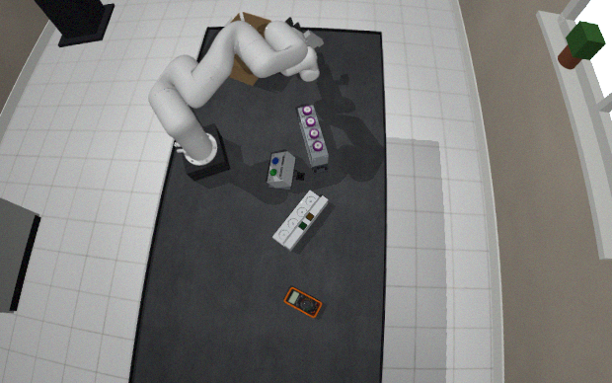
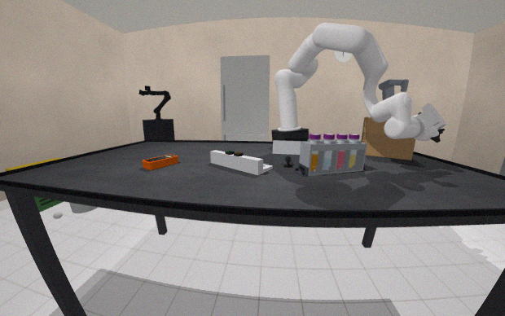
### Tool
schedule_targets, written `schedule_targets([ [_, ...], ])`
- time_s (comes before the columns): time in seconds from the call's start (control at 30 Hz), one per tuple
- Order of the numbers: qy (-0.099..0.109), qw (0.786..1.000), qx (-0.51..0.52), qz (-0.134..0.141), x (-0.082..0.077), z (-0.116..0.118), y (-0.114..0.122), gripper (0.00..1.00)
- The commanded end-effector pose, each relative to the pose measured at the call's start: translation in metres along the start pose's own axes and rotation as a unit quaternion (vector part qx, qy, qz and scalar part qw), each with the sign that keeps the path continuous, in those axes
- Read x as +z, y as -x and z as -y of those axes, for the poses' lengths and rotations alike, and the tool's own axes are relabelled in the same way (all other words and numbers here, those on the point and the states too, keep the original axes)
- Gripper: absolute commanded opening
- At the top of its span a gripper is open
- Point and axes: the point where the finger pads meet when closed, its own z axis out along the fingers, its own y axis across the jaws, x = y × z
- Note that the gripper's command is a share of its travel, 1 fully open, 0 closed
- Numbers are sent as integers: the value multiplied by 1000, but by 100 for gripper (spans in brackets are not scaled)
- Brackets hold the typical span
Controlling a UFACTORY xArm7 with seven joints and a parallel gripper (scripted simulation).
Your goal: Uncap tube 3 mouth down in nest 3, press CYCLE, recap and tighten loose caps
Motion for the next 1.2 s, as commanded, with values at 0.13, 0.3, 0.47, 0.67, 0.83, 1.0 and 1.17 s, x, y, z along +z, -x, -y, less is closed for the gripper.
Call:
schedule_targets([
  [0.13,3,1000,-12,14,-4,24,-23,46],
  [0.3,18,998,-31,57,-27,24,-20,46],
  [0.47,26,996,-41,78,-40,23,-16,46],
  [0.67,38,992,-55,109,-66,15,-6,46],
  [0.83,51,987,-68,140,-87,7,3,46],
  [1.0,60,982,-77,160,-100,2,9,46],
  [1.17,75,975,-90,190,-124,-2,14,46],
])
